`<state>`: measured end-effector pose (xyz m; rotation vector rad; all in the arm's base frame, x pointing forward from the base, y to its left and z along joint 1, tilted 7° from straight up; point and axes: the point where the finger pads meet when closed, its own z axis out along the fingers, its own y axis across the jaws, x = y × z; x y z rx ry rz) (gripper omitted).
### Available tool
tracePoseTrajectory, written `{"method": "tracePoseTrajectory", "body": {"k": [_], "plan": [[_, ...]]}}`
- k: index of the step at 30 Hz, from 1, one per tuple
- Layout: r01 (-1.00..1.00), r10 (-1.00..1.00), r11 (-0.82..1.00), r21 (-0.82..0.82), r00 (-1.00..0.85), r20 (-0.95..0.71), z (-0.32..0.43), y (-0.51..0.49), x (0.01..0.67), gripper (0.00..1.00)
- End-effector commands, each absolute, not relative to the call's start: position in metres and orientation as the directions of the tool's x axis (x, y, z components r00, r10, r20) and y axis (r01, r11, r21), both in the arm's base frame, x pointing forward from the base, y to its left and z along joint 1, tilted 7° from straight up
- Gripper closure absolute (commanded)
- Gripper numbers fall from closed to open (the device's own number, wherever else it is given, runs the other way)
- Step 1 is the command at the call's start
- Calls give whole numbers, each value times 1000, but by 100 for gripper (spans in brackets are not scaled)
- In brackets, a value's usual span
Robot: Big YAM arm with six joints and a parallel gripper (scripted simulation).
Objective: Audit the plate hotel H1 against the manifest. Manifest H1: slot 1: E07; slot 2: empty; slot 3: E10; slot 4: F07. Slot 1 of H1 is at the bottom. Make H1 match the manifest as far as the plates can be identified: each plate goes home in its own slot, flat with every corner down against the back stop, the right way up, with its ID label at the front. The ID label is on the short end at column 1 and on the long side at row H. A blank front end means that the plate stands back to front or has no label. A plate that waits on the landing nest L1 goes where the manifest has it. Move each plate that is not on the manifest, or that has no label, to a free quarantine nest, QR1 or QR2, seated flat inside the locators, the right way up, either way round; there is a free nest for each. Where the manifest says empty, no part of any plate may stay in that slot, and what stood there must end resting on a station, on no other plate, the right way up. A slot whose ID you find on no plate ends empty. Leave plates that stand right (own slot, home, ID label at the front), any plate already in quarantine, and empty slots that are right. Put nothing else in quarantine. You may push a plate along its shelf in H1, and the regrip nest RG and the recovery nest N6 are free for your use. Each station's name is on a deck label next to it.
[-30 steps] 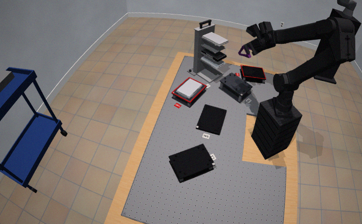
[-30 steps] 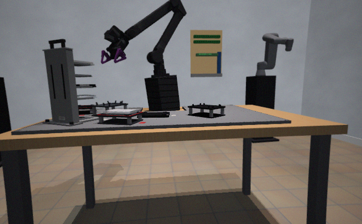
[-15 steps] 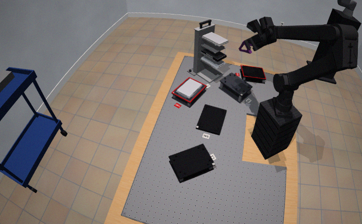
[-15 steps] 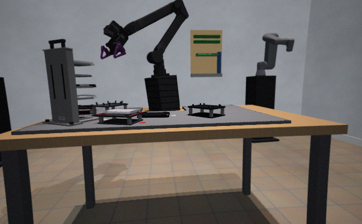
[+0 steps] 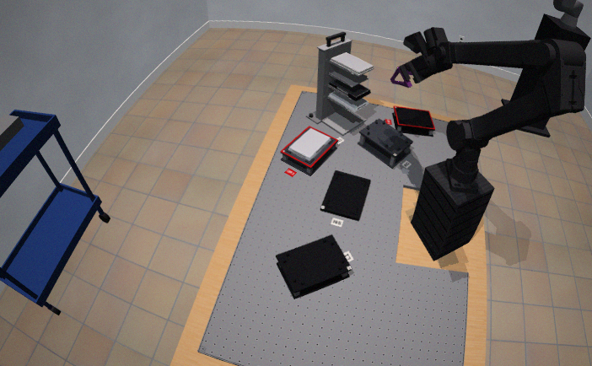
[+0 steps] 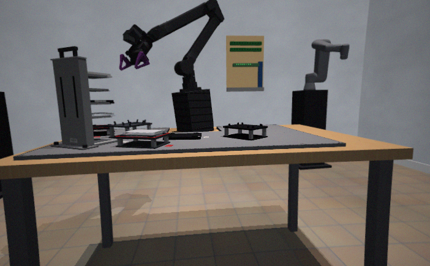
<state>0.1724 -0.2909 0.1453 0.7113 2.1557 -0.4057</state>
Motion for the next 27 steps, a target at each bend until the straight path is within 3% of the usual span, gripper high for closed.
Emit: {"method": "tracePoseTrajectory", "body": {"k": [1,21,27], "plan": [[612,313,787,-74,-500,-808,167,-301,176,0],[610,337,790,-54,-506,-794,100,-299,179,0],[611,296,787,-80,-488,-821,127,-322,193,0]]}}
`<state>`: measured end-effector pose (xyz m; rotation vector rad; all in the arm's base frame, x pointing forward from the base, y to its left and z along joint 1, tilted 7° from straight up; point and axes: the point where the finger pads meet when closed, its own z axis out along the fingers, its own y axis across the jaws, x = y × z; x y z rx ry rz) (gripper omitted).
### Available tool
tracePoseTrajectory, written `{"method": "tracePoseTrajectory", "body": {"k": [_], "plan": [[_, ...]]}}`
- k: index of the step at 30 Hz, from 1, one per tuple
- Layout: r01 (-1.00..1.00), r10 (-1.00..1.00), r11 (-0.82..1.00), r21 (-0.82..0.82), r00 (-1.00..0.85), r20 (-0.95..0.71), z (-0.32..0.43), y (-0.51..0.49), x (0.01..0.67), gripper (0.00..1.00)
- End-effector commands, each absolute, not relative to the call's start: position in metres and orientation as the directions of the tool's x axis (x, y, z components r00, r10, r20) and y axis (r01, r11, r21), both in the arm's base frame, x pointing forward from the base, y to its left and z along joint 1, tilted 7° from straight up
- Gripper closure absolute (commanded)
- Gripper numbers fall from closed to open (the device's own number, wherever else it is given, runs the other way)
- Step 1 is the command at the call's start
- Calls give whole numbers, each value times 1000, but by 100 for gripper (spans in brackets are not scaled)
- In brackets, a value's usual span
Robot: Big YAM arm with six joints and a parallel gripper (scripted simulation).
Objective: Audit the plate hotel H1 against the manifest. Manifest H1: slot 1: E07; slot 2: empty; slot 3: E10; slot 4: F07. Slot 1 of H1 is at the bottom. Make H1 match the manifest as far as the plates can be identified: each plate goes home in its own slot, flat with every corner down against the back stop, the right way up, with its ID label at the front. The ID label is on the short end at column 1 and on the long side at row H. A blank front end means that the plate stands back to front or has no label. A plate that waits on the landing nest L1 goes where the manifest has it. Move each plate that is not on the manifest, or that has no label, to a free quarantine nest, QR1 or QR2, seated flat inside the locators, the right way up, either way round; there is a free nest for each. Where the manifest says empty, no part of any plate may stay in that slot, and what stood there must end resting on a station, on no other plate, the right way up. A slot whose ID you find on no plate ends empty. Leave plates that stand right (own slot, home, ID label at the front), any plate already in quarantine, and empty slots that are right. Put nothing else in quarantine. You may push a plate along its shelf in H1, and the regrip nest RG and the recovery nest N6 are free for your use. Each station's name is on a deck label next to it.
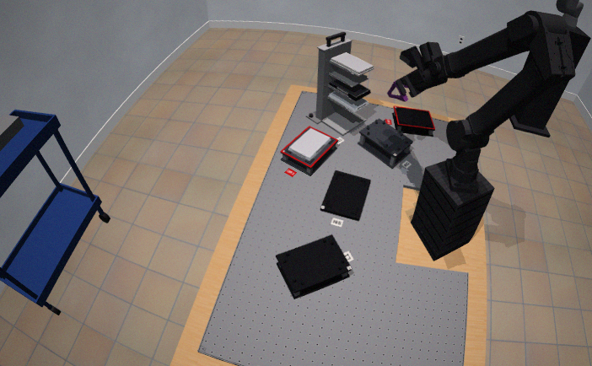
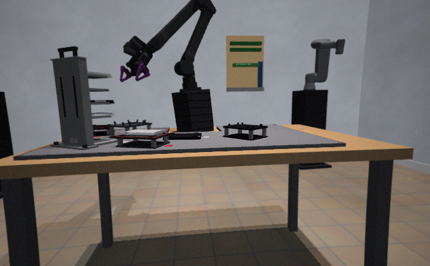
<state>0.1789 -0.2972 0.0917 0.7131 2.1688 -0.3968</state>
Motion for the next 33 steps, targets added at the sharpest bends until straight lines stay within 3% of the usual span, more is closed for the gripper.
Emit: {"method": "tracePoseTrajectory", "body": {"k": [1,33], "plan": [[611,298,787,-78,-489,-820,127,-323,194,0],[612,301,788,-73,-485,-821,130,-344,226,0]]}}
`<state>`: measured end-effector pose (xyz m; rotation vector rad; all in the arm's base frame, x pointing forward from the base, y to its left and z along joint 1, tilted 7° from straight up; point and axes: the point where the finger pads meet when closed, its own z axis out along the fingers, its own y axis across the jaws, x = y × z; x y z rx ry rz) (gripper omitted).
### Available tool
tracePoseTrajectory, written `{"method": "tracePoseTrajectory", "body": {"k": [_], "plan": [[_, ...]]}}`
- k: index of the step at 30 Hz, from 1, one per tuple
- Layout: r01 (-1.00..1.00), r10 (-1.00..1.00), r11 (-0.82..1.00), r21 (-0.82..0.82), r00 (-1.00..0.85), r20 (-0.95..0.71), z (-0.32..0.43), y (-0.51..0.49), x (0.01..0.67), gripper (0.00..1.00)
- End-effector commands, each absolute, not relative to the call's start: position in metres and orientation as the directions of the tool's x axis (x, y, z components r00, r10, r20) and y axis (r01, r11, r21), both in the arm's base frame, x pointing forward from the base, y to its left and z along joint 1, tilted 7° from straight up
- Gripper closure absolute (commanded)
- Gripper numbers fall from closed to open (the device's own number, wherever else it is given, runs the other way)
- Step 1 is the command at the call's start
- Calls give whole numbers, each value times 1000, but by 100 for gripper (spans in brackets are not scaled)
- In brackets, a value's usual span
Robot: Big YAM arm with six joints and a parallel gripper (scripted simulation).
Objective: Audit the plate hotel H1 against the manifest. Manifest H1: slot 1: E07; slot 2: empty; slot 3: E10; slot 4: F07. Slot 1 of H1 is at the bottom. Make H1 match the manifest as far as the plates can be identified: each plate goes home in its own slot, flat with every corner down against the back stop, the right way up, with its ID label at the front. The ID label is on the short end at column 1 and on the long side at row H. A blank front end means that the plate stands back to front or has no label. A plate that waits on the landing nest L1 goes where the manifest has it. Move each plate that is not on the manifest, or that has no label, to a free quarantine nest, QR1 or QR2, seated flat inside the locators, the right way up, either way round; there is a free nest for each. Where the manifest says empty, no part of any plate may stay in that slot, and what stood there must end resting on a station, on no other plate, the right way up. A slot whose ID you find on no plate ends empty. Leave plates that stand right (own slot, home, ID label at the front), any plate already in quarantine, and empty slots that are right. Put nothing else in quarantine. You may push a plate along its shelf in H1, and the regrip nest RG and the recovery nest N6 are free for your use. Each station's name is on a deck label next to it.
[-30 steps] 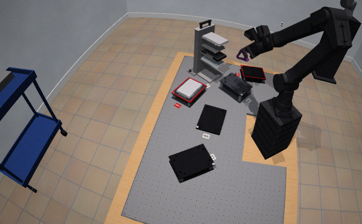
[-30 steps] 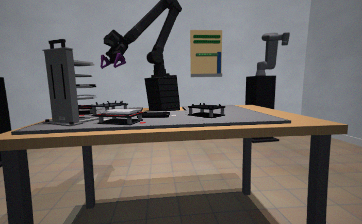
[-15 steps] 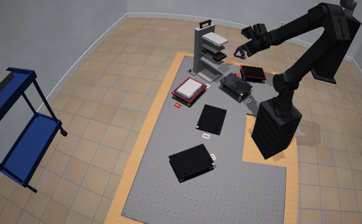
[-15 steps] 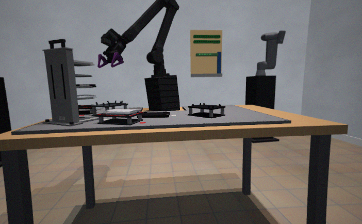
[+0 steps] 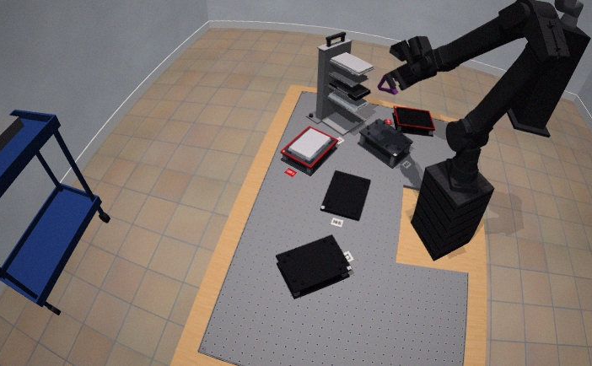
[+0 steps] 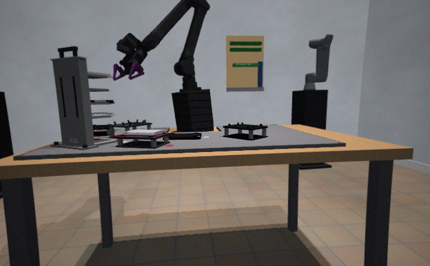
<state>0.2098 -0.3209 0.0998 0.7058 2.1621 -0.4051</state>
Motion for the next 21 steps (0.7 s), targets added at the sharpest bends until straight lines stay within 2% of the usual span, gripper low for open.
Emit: {"method": "tracePoseTrajectory", "body": {"k": [1,21], "plan": [[612,301,788,-73,-485,-821,130,-345,227,0],[612,302,788,-70,-483,-822,132,-358,245,0]]}}
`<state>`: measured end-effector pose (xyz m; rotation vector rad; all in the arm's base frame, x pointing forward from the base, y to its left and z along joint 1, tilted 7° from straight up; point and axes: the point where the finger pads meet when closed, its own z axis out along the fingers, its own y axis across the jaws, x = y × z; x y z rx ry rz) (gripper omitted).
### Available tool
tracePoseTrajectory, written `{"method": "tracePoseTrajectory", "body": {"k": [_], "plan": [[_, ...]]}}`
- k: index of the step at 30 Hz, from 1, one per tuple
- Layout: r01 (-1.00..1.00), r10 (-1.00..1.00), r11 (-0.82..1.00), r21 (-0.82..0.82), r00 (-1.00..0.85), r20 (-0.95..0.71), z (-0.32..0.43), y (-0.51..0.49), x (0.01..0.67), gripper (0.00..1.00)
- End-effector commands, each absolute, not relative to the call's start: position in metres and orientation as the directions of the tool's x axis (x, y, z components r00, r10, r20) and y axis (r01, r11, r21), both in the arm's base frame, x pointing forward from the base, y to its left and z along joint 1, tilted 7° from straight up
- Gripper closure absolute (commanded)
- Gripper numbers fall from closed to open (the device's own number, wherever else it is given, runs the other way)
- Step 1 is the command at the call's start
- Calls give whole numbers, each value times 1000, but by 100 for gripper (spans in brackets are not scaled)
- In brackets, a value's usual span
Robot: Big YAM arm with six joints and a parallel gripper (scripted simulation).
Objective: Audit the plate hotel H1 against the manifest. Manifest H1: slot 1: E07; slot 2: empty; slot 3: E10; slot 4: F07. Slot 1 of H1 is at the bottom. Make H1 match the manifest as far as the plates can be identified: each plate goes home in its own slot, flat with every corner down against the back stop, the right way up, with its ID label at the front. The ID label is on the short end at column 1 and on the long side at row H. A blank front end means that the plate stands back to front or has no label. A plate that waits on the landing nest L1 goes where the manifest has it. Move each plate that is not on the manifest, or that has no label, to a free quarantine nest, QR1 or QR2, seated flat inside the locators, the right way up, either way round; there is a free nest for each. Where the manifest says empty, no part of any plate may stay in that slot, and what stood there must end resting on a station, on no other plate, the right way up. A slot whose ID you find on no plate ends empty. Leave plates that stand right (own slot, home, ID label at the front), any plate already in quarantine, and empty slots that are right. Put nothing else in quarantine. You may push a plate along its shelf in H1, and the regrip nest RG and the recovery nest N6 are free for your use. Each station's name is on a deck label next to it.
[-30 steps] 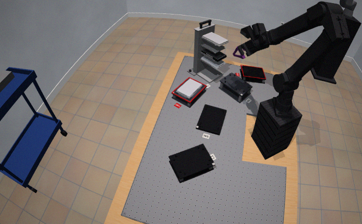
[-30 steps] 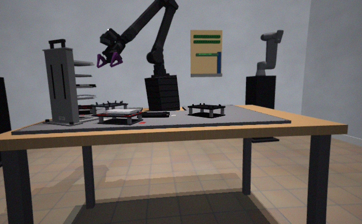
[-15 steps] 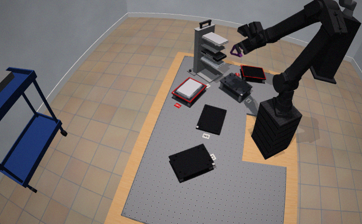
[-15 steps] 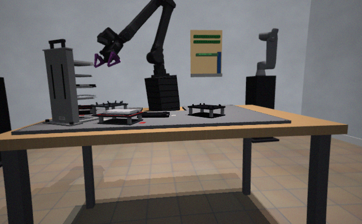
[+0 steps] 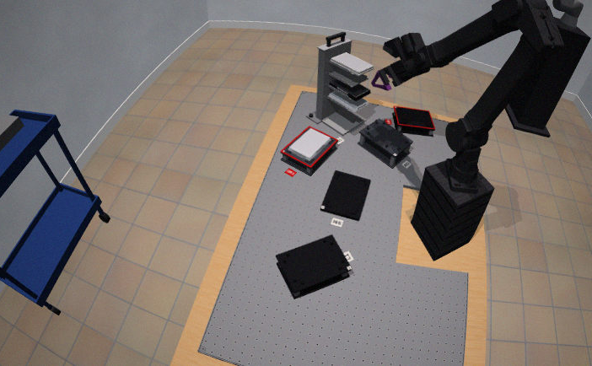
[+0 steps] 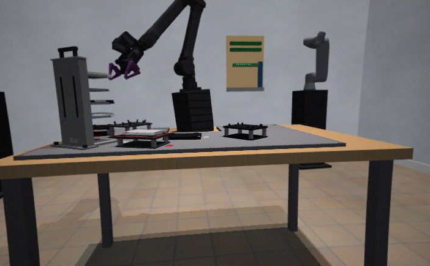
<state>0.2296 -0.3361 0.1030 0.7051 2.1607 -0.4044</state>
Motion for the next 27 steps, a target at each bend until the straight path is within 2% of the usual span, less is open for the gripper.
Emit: {"method": "tracePoseTrajectory", "body": {"k": [1,27], "plan": [[618,306,783,-70,-481,-822,132,-360,243,0],[613,304,787,-67,-480,-823,136,-377,272,0]]}}
